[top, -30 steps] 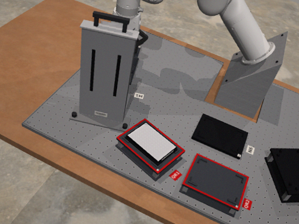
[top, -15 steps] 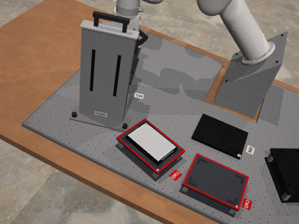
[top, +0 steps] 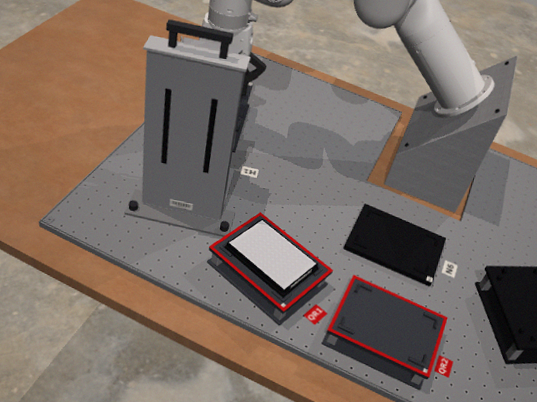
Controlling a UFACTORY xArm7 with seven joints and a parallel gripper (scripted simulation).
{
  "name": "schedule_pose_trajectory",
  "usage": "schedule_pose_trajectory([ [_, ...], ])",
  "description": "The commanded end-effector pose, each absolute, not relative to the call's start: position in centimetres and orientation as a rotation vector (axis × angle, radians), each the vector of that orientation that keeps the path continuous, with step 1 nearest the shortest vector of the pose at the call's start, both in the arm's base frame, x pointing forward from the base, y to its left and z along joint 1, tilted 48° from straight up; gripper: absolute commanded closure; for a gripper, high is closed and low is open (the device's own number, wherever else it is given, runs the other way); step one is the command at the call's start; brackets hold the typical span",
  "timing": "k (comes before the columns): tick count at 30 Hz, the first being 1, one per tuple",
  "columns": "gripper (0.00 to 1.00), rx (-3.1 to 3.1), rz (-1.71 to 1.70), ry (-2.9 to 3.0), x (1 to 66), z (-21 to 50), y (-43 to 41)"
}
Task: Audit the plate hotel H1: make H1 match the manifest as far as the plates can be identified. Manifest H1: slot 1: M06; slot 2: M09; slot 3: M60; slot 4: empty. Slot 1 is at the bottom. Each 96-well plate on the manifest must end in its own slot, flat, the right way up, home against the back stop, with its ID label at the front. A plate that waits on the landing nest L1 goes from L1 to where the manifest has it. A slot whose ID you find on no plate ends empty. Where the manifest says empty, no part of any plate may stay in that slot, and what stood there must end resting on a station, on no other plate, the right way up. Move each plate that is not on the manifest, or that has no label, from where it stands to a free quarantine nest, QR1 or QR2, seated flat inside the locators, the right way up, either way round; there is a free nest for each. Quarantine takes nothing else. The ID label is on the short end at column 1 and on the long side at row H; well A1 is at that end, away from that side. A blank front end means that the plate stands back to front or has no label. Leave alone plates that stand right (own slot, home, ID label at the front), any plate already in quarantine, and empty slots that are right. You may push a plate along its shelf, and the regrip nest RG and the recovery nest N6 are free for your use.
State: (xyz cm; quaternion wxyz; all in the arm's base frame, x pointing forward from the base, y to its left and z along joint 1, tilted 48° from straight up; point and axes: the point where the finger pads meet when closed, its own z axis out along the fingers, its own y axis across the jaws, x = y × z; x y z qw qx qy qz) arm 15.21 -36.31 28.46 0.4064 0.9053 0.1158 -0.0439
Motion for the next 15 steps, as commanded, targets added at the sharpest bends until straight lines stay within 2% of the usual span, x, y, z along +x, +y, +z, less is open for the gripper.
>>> schedule_pose_trajectory([
  [1, 1.00, 2.280, -0.109, 0.293, 15.28, 28.59, -36.32],
  [15, 1.00, 2.280, -0.109, 0.293, 15.27, 28.95, -35.92],
])
